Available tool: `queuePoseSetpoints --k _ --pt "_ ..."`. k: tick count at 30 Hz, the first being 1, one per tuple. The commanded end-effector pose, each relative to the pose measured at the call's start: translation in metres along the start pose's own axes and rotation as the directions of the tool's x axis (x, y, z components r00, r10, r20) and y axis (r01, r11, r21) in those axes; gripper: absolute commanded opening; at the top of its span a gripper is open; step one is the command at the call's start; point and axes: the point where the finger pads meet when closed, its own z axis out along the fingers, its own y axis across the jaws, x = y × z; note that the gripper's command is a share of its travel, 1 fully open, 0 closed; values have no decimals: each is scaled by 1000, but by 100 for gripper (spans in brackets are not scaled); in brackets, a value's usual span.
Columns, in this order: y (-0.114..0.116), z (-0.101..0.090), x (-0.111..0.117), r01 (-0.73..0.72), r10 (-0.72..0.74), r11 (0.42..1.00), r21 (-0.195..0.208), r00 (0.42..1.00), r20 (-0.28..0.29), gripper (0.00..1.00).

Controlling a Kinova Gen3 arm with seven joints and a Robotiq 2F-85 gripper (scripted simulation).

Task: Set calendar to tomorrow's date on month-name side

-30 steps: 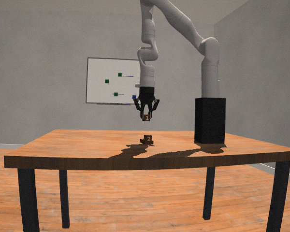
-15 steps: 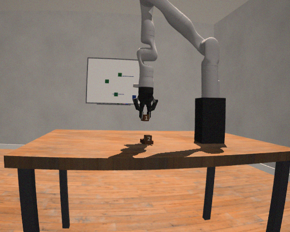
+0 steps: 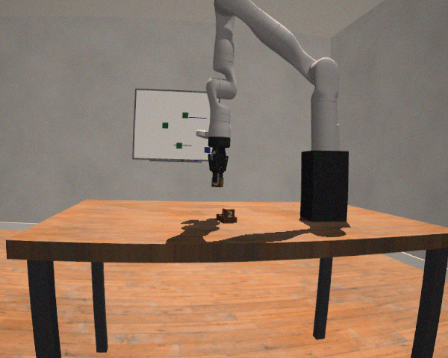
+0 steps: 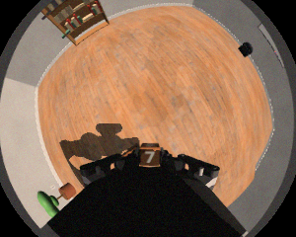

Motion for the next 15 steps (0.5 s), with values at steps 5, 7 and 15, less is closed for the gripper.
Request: queuePoseSetpoints --k 5,7,15 --pt "18 2 8 176 -176 984 -6 984 7 28" --pt "22 3 10 231 -231 973 -7 973 10 28" --pt "27 3 11 288 -288 958 -8 958 14 28"
